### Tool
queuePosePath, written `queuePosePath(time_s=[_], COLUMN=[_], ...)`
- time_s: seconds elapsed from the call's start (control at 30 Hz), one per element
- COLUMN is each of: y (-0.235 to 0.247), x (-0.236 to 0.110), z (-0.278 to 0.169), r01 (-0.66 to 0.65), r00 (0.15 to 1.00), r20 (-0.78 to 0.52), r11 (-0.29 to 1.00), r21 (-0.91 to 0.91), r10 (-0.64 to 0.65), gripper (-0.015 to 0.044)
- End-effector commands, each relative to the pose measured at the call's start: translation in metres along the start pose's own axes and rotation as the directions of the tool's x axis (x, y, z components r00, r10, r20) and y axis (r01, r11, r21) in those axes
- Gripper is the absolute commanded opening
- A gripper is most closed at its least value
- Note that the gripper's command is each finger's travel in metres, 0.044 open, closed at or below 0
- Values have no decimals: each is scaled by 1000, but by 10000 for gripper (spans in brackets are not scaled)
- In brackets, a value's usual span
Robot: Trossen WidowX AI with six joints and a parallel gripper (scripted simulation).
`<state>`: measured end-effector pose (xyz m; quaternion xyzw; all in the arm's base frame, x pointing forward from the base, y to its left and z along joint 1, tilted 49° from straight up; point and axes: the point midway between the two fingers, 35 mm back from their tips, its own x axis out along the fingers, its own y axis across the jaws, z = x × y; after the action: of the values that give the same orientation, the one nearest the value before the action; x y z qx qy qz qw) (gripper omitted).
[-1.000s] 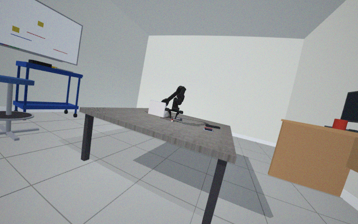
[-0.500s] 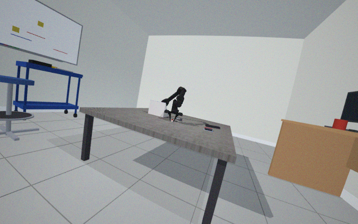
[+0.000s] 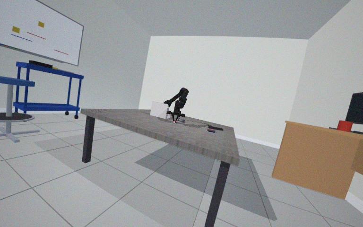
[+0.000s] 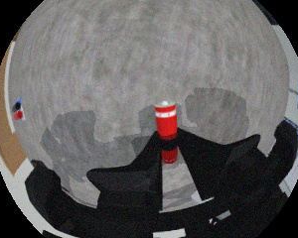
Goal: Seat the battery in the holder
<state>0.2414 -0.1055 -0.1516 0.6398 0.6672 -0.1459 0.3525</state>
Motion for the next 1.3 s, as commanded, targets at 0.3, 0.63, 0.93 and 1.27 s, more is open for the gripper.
queuePosePath(time_s=[0.3,0.63,0.93,1.27], y=[7,44,64,70], x=[-49,-64,-69,-68], z=[-6,-69,-128,-164], r01=[-4,3,12,25], r00=[1000,1000,1000,1000], r20=[20,24,22,22], r11=[999,962,884,820], r21=[-42,-275,-467,-572], r10=[5,3,-2,-16], gripper=[58,58,58,58])
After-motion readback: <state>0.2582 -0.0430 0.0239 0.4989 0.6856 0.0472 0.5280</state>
